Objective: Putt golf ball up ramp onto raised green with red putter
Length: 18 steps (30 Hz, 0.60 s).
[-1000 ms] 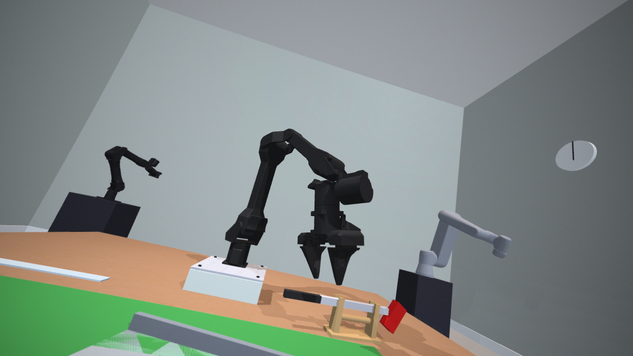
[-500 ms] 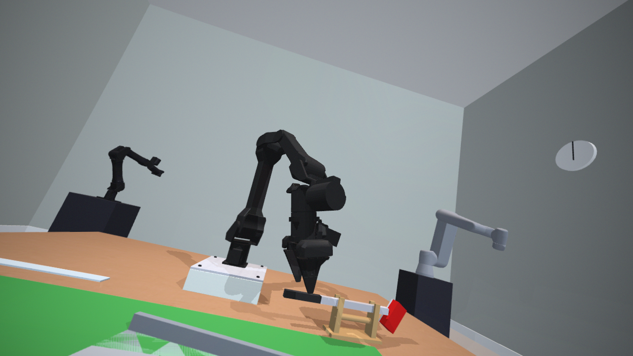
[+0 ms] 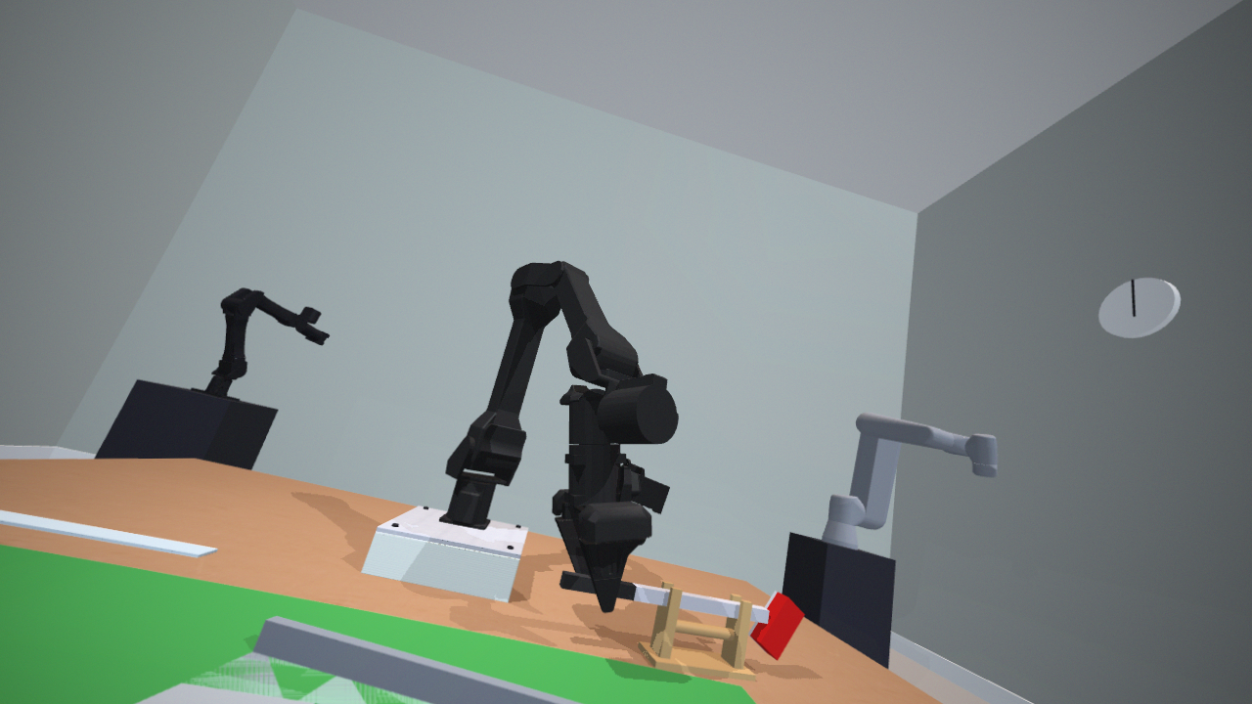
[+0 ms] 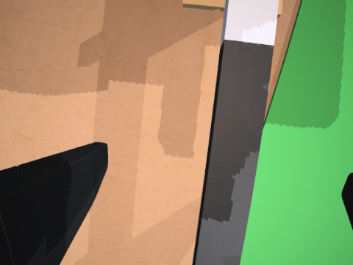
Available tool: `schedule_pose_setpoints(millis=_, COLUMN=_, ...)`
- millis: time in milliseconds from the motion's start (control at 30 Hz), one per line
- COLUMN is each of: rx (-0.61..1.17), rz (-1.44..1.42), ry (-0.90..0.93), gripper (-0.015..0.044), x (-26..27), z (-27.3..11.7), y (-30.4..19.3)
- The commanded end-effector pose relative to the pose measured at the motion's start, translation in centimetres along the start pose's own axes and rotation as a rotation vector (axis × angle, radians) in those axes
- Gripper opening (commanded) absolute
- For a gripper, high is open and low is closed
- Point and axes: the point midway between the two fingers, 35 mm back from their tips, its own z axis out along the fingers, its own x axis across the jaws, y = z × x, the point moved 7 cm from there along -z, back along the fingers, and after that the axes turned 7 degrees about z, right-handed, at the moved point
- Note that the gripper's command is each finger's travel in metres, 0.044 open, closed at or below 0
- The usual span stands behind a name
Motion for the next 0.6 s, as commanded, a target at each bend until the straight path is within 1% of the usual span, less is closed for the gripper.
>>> schedule_pose_setpoints(millis=0, rx=-0.002, rz=-0.002, ry=0.005, gripper=0.044, x=0.1, z=0.6, y=-0.1)
schedule_pose_setpoints(millis=400, rx=-0.002, rz=-0.002, ry=0.005, gripper=0.044, x=0.0, z=2.2, y=-0.6)
schedule_pose_setpoints(millis=567, rx=0.001, rz=0.002, ry=0.002, gripper=0.0309, x=0.0, z=1.9, y=-0.5)
